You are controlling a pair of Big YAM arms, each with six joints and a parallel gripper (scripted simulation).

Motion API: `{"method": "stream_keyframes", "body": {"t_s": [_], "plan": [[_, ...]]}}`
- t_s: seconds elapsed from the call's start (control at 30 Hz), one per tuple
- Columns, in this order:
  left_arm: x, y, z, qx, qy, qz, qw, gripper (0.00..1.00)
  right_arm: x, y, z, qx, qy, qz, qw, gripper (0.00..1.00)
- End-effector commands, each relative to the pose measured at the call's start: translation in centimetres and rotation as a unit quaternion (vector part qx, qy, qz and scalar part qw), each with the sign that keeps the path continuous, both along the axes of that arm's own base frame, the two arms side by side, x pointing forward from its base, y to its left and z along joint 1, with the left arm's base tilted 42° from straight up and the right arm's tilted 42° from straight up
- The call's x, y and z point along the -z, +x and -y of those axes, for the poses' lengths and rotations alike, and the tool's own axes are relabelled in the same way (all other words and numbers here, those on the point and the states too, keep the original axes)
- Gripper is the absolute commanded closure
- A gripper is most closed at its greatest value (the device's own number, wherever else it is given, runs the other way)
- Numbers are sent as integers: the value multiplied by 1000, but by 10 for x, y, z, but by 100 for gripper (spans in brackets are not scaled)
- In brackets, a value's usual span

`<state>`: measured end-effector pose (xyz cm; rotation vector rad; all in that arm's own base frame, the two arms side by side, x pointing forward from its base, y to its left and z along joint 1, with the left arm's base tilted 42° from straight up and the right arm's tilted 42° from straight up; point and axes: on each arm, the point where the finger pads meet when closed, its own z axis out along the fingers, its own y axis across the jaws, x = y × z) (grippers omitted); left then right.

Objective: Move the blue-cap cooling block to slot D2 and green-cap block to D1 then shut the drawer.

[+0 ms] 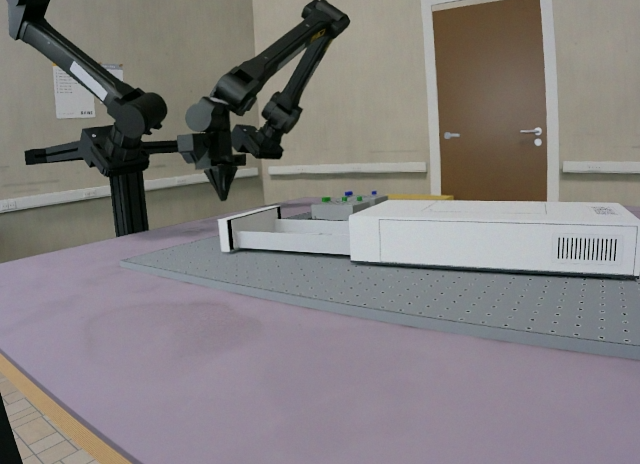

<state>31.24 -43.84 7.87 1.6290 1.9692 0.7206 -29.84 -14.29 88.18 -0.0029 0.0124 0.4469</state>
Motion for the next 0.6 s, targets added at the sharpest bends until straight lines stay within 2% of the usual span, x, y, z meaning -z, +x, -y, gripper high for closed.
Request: {"method": "stream_keyframes", "body": {"t_s": [0.0,0.07,0.23,0.47,0.5,0.57], "plan": [[-7,-2,15,24,-17,8,1000,100,-1,-10,6,0,3,8,1000,100],[-5,-6,13,20,-12,6,1000,100,-1,-10,6,0,3,8,1000,100],[11,11,2,7,-2,1,1000,100,-1,-10,6,0,3,8,1000,100],[15,17,3,7,-3,2,1000,100,-1,-10,6,0,3,8,1000,100],[12,18,4,6,-29,14,999,100,-1,-10,6,0,3,8,1000,100],[8,19,9,17,-34,16,999,100,-1,-10,6,0,3,8,1000,100]]}}
